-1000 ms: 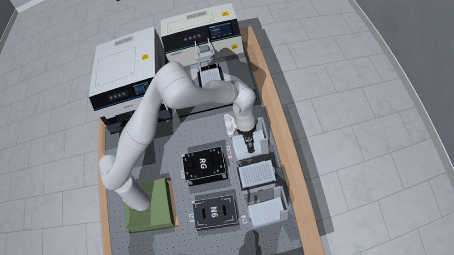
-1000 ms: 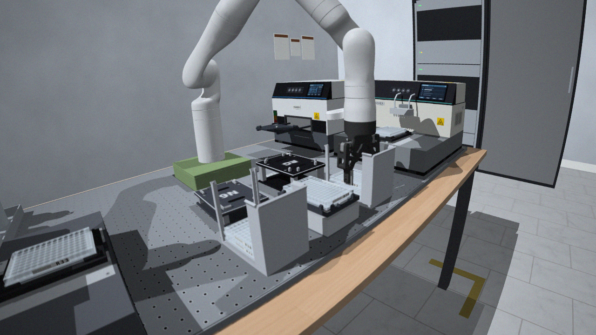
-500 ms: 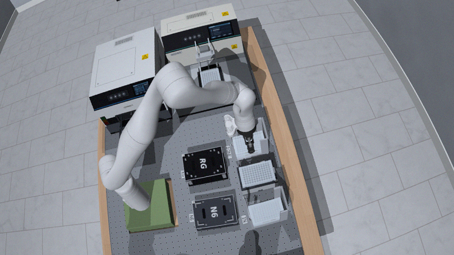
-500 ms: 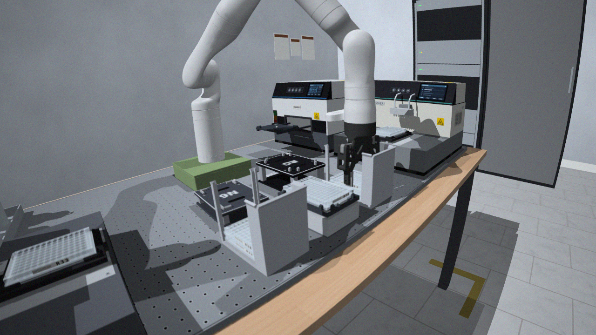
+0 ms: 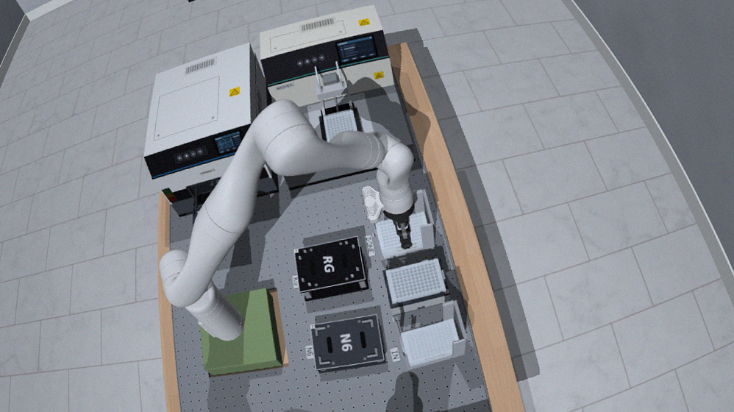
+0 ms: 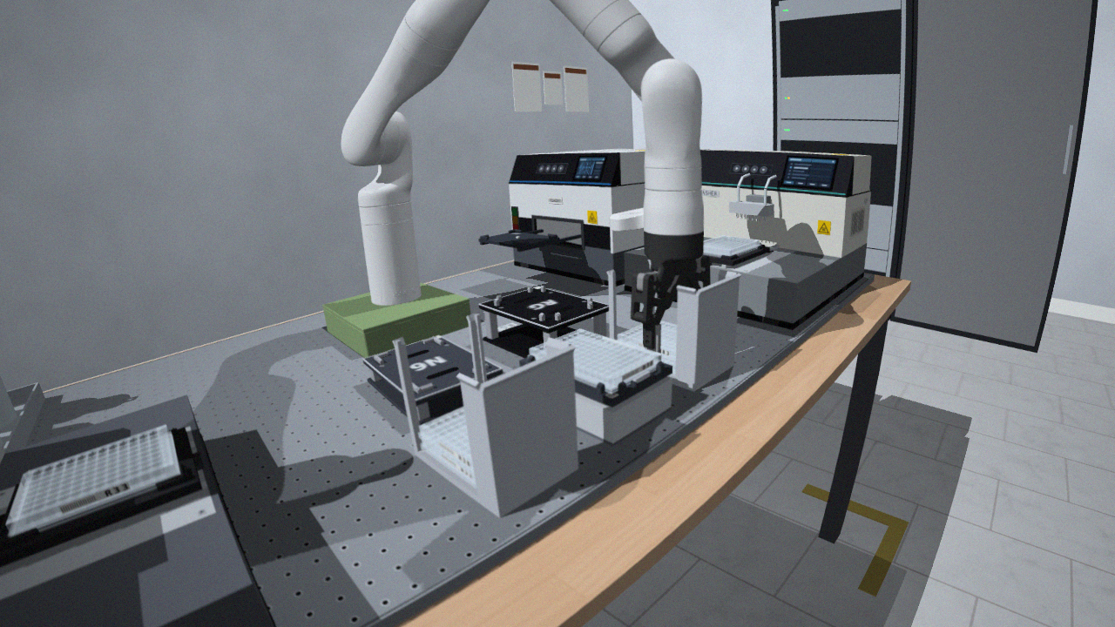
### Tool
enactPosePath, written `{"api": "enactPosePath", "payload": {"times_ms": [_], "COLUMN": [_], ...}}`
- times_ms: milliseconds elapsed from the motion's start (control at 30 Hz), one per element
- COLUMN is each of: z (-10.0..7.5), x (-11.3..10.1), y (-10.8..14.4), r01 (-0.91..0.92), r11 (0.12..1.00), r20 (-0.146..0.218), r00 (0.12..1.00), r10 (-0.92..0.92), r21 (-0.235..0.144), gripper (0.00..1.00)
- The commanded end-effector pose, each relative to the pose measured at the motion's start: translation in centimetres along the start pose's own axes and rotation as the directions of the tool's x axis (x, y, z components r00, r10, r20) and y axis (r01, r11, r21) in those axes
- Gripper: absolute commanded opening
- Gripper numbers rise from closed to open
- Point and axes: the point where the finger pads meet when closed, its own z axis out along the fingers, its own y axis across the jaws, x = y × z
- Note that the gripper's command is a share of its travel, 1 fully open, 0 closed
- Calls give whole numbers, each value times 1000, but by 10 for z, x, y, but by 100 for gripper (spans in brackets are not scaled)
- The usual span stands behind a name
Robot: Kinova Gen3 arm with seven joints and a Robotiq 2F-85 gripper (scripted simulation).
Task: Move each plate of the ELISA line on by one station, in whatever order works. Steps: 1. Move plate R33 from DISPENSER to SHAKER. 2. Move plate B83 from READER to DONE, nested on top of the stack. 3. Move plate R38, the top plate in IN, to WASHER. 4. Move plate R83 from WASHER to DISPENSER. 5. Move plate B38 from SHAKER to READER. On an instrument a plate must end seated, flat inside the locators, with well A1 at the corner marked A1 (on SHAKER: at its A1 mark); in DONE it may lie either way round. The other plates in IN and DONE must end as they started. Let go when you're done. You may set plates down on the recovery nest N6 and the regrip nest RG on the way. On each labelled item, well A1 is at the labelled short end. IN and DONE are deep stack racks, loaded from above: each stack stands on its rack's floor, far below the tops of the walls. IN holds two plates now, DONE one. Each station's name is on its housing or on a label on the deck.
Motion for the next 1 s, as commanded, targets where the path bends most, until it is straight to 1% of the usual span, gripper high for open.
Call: {"api": "enactPosePath", "payload": {"times_ms": [0,267,633,667,967], "z": [3,5,4,2,2], "x": [1,1,1,2,1], "y": [0,0,0,0,0], "r01": [-7,-7,-1,-6,-1], "r11": [1000,1000,1000,1000,1000], "r20": [-1,-1,-1,-4,-1], "r00": [1000,1000,1000,1000,1000], "r10": [7,7,1,6,1], "r21": [0,0,1,2,1], "gripper": [94,94,94,100,100]}}
